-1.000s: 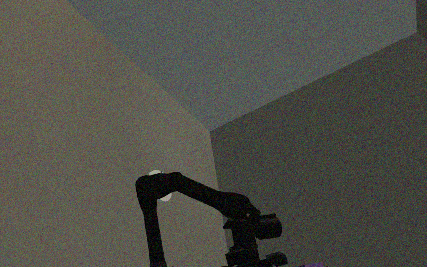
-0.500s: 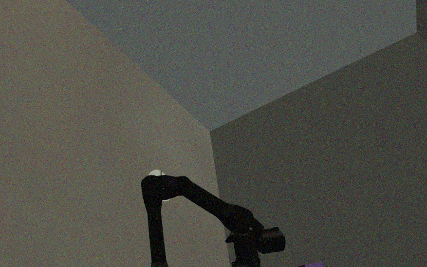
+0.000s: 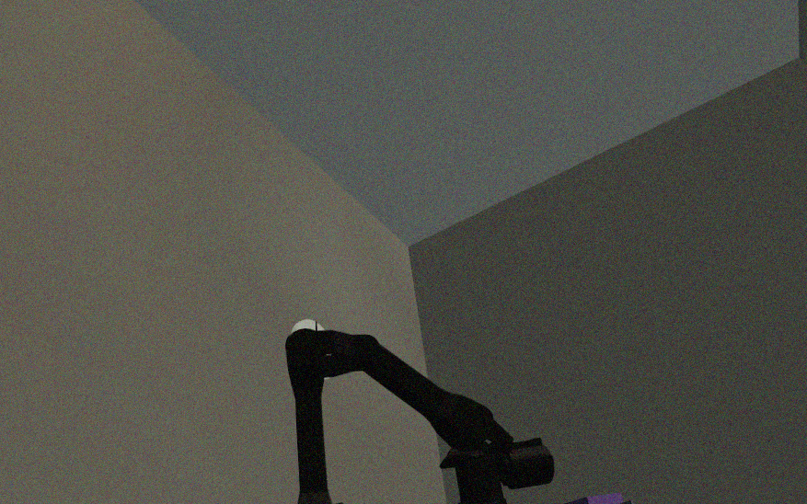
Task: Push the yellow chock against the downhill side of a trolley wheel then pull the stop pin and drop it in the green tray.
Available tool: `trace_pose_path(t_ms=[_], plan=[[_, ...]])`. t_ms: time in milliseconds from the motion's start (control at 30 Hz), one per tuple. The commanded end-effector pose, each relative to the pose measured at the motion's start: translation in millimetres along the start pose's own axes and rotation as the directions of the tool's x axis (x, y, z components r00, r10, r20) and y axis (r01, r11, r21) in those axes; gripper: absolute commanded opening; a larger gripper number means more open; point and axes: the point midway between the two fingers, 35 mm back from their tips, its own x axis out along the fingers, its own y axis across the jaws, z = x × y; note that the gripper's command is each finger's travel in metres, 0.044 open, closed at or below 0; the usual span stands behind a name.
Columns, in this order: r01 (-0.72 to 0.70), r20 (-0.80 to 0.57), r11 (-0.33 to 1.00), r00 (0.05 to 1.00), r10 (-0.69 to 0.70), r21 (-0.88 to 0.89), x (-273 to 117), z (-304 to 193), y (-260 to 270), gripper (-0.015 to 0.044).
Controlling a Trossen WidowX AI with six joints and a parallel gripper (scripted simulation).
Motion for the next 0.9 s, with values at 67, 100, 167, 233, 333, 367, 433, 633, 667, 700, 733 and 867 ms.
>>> trace_pose_path(t_ms=[67,100,167,233,333,367,433,633,667,700,733,867], plan=[[0.004,0.01,1.0,1.0,-0.004,-0.001,11.3,2.7,-1.9,0.019],[0.004,0.01,1.0,1.0,-0.004,-0.001,12.8,2.8,-2.0,0.019],[0.004,0.01,1.0,1.0,-0.004,-0.001,15.8,3.0,-2.2,0.019],[0.004,0.01,1.0,1.0,-0.004,-0.001,17.6,3.2,-2.4,0.019],[0.004,0.01,1.0,1.0,-0.004,-0.001,17.8,3.2,-2.4,0.019],[0.004,0.01,1.0,1.0,-0.004,-0.001,17.8,3.2,-2.4,0.019],[0.004,0.01,1.0,1.0,-0.004,-0.001,17.8,3.2,-2.4,0.019],[0.004,0.01,1.0,1.0,-0.004,-0.001,24.6,3.0,-2.2,0.019],[0.004,0.01,1.0,1.0,-0.004,-0.001,26.1,3.0,-2.2,0.019],[0.005,0.01,1.0,1.0,-0.004,-0.001,27.7,3.0,-2.2,0.019],[0.005,0.01,1.0,1.0,-0.004,-0.001,29.3,3.0,-2.2,0.019],[0.005,0.01,1.0,1.0,-0.005,-0.001,35.8,3.2,-2.3,0.019]])
